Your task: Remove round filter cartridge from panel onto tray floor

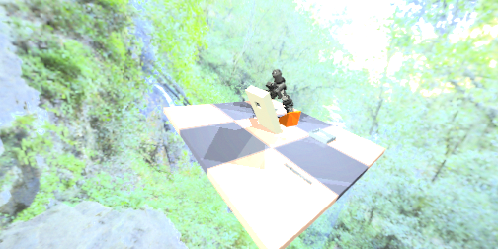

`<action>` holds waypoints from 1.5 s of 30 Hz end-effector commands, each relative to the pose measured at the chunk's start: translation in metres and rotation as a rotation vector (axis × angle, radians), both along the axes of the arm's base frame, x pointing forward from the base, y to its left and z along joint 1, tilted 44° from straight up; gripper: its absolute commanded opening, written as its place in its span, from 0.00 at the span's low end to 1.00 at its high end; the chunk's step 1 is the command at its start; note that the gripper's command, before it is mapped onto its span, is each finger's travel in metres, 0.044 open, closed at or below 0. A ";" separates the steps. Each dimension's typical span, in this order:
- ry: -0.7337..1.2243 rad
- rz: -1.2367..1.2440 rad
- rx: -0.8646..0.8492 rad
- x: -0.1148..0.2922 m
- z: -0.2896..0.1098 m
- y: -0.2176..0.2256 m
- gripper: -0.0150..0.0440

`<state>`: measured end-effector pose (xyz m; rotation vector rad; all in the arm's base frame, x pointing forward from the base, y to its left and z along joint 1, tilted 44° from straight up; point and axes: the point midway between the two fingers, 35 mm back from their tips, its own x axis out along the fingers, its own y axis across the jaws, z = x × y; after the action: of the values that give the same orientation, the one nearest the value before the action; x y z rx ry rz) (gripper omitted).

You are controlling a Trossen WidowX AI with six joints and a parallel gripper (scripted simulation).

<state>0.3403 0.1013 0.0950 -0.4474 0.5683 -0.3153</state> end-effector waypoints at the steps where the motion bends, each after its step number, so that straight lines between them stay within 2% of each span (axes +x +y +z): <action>1: 0.065 0.046 -0.095 0.008 -0.004 -0.005 0.25; 10: 0.184 0.179 -0.328 0.007 -0.004 -0.005 0.25; 16: 0.150 0.141 -0.262 0.008 -0.004 -0.005 0.25; 45: 0.150 0.141 -0.262 0.008 -0.004 -0.005 0.25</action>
<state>0.3403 0.1012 0.0948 -0.7833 0.6266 -0.2152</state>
